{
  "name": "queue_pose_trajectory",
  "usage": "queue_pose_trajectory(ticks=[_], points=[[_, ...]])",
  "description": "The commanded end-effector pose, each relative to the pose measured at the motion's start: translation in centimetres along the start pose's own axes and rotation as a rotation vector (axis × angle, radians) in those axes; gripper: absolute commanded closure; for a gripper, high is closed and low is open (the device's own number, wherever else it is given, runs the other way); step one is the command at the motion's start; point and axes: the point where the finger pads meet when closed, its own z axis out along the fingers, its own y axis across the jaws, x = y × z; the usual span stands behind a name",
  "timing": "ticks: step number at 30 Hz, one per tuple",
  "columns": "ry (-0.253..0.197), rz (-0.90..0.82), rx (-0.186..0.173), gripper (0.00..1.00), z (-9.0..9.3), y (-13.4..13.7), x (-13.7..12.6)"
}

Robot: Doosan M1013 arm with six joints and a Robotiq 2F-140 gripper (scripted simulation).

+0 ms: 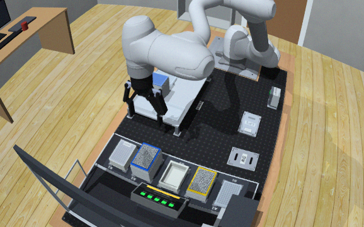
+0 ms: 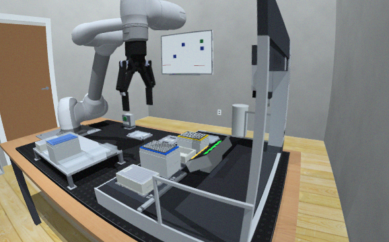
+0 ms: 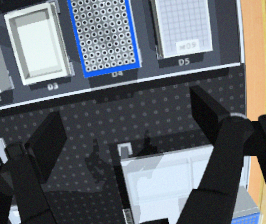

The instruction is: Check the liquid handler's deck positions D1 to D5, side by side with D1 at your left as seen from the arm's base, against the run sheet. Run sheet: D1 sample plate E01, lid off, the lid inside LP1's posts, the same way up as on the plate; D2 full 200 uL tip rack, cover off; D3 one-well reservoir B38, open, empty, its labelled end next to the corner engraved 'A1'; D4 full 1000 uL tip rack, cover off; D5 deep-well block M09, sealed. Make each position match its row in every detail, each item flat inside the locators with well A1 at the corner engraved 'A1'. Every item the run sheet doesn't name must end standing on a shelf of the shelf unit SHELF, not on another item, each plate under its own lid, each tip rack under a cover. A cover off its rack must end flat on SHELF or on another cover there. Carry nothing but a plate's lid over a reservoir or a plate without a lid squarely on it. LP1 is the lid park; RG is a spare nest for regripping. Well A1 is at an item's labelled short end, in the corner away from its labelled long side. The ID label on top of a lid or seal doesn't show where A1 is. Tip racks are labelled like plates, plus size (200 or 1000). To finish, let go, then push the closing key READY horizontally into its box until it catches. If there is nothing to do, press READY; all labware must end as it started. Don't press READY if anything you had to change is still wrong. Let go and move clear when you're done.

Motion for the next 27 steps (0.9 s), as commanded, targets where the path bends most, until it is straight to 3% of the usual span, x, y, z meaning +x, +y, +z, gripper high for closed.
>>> queue_pose_trajectory(ticks=[1, 27], points=[[0.001, 0.000, 0.000, 0.21, -0.2, 1.4, 1.0], [0.001, 0.000, 0.000, 0.21, -0.2, 10.7, 7.2]])
